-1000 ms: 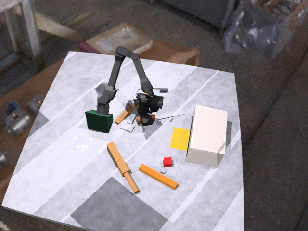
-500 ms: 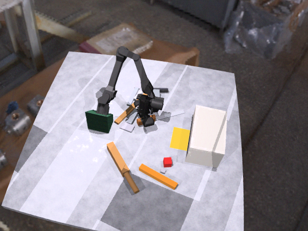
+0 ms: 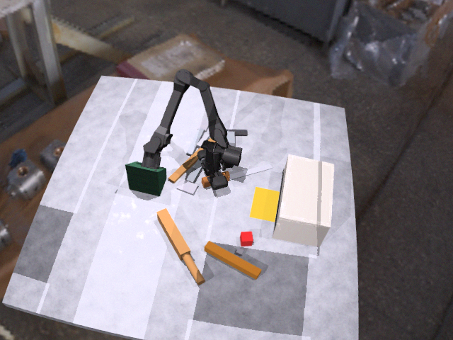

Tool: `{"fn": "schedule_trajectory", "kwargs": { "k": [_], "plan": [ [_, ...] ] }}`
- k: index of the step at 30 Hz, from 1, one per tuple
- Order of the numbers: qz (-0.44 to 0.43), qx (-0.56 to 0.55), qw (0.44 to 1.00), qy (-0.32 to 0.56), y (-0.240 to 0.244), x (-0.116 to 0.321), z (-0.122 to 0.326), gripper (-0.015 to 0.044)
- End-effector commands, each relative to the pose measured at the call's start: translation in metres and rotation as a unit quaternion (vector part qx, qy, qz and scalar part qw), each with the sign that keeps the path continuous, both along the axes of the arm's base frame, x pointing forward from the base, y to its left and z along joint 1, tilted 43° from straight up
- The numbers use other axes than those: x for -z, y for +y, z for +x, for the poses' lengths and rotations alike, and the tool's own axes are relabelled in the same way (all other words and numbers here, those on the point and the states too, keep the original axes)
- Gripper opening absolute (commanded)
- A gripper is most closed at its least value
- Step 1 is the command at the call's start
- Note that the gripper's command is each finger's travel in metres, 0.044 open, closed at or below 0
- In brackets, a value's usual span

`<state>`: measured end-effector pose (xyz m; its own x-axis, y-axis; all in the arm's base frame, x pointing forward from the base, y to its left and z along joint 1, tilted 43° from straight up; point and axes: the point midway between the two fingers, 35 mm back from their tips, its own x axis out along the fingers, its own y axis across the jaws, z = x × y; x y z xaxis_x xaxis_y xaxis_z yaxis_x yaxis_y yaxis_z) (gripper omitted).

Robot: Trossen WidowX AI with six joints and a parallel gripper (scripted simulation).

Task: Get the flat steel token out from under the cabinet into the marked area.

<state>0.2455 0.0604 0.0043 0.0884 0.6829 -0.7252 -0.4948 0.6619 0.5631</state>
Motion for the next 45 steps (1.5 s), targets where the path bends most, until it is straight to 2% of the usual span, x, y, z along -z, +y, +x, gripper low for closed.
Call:
{"fn": "schedule_trajectory", "kwargs": {
  "k": [1, 45],
  "plan": [
    [-0.002, 0.001, 1.0, -0.003, -0.005, 0.002, 0.004, 0.0],
    [-0.004, -0.001, 1.0, -0.005, -0.037, 0.03, 0.014, 0.0]
  ]
}}
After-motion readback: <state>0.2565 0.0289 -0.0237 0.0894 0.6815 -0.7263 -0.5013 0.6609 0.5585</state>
